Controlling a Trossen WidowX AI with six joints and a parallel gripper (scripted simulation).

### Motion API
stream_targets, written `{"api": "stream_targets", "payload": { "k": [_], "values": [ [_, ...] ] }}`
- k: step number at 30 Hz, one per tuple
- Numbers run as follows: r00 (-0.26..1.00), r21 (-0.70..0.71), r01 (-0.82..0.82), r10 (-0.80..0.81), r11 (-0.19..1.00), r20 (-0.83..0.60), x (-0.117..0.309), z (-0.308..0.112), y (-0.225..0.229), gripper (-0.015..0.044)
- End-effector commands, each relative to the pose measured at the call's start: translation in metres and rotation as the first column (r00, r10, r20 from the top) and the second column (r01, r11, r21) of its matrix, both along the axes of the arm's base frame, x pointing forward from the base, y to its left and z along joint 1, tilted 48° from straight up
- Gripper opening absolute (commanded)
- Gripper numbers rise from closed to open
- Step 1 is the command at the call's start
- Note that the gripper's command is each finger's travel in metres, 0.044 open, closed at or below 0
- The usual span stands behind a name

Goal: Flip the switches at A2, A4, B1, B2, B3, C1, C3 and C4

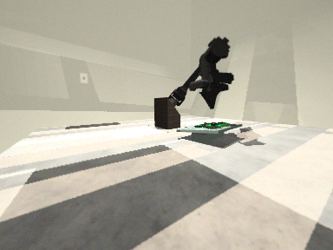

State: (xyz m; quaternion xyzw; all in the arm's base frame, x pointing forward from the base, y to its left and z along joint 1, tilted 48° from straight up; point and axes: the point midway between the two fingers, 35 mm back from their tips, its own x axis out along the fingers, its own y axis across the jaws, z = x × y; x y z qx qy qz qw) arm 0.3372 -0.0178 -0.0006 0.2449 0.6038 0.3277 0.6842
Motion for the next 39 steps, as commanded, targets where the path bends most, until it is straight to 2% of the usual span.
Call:
{"api": "stream_targets", "payload": {
  "k": [1, 22, 39],
  "values": [
    [1.0, -0.003, -0.001, 0.001, 1.0, 0.02, 0.001, -0.012, 0.011, 0.0],
    [1.0, 0.003, 0.008, -0.008, 1.0, 0.029, 0.002, -0.038, 0.041, 0.0],
    [1.0, 0.003, 0.008, -0.008, 1.0, 0.029, 0.002, -0.039, 0.042, 0.0]
  ]
}}
